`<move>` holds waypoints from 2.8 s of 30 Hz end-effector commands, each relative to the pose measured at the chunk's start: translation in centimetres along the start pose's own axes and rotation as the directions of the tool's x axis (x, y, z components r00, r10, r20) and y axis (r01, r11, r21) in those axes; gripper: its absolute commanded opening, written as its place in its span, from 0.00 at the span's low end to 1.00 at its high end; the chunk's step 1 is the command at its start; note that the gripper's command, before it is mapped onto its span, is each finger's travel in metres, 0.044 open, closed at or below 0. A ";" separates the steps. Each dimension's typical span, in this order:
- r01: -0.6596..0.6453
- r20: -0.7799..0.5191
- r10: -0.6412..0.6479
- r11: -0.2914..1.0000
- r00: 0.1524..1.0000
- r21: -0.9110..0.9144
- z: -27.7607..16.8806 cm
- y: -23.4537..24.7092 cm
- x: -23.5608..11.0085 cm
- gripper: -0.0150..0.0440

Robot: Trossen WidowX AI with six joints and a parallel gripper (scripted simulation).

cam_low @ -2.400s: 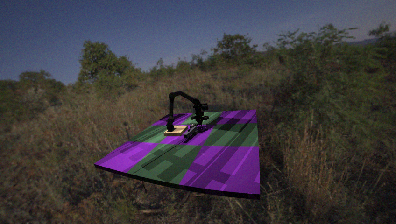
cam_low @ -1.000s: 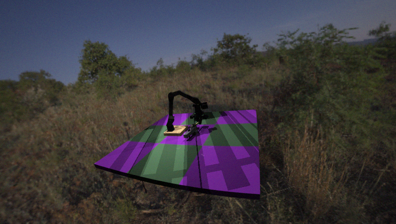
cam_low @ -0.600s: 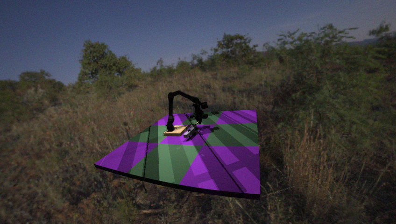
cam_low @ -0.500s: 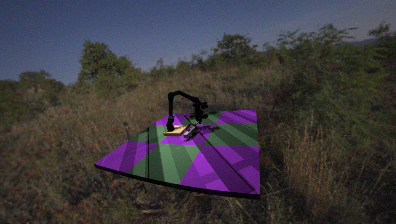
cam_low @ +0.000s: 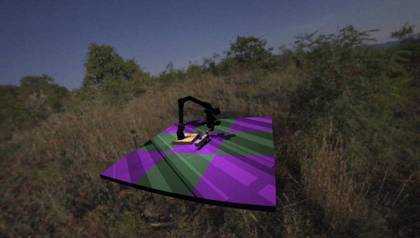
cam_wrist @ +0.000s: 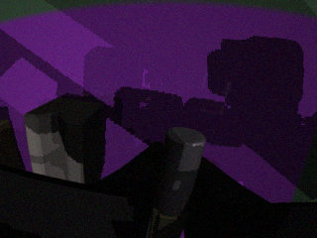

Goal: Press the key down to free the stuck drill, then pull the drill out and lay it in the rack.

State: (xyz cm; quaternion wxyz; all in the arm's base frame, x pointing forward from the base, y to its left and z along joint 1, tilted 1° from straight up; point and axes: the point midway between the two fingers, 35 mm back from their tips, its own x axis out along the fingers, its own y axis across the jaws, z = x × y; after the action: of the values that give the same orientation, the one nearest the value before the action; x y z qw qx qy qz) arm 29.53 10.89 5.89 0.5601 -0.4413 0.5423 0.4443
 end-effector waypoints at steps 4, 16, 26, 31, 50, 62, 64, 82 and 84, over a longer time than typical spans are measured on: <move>0.003 0.006 -0.003 1.000 1.000 -0.003 0.1 -0.1 -0.4 0.25; 0.003 0.006 -0.003 1.000 1.000 -0.003 0.2 -0.1 -0.7 0.25; 0.003 0.006 -0.003 1.000 1.000 -0.003 0.3 -0.1 -1.0 0.25; 0.003 0.006 -0.003 1.000 1.000 -0.003 0.3 -0.2 -1.2 0.25; 0.000 0.006 0.000 1.000 1.000 -0.003 0.9 3.4 -0.5 0.25; -0.002 0.007 0.002 1.000 1.000 -0.003 1.4 5.6 -0.4 0.25; -0.002 0.007 0.002 1.000 1.000 -0.003 1.5 6.0 -0.4 0.25; -0.003 0.007 0.003 1.000 1.000 -0.003 2.0 7.2 1.0 0.25; -0.003 0.007 0.003 1.000 1.000 -0.003 2.0 7.2 1.4 0.25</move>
State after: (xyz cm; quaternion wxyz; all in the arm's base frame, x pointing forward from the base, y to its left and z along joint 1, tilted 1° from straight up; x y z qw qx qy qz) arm 22.96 14.40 5.00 0.5602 -0.4413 0.5397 0.4474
